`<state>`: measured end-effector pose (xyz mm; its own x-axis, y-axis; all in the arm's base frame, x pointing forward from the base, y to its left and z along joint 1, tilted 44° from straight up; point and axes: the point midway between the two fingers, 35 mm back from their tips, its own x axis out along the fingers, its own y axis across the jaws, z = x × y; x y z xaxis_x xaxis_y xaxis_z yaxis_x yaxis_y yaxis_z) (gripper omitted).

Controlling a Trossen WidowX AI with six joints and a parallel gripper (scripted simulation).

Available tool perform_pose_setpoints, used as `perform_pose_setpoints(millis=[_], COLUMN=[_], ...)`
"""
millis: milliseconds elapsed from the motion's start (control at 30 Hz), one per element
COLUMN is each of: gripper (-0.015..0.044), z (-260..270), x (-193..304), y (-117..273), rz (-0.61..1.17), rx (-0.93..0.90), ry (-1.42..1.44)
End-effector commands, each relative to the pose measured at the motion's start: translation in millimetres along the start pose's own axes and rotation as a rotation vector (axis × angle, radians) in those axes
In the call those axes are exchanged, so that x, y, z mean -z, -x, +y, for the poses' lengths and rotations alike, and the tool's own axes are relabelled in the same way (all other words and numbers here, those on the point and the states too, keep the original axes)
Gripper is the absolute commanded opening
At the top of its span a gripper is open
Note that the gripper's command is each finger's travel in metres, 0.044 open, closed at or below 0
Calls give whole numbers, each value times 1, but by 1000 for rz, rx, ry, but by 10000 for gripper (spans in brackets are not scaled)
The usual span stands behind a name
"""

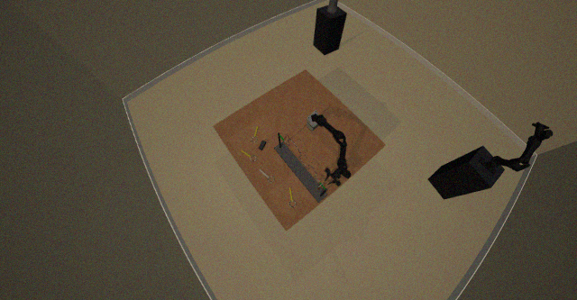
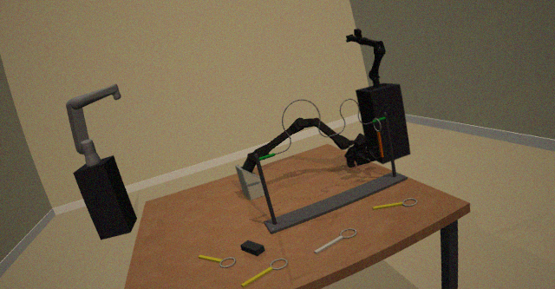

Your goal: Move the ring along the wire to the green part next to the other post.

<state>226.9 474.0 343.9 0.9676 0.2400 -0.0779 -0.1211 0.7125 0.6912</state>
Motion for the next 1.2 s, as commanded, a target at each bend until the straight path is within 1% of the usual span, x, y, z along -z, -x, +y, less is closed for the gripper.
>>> perform_pose_setpoints(millis=[0, 167, 367, 433, 733, 1167], gripper=[160, 160, 160, 160, 160, 160], z=[1, 1, -1, -1, -1, 1], x=[-3, -4, -48, -54, -54, -55], y=[0, -2, -43, -48, -50, -70], rz=[-29, -29, -32, -32, -33, -33], rx=[12, 13, 10, 9, 9, 8], ry=[-47, -47, -45, -45, -45, -44])
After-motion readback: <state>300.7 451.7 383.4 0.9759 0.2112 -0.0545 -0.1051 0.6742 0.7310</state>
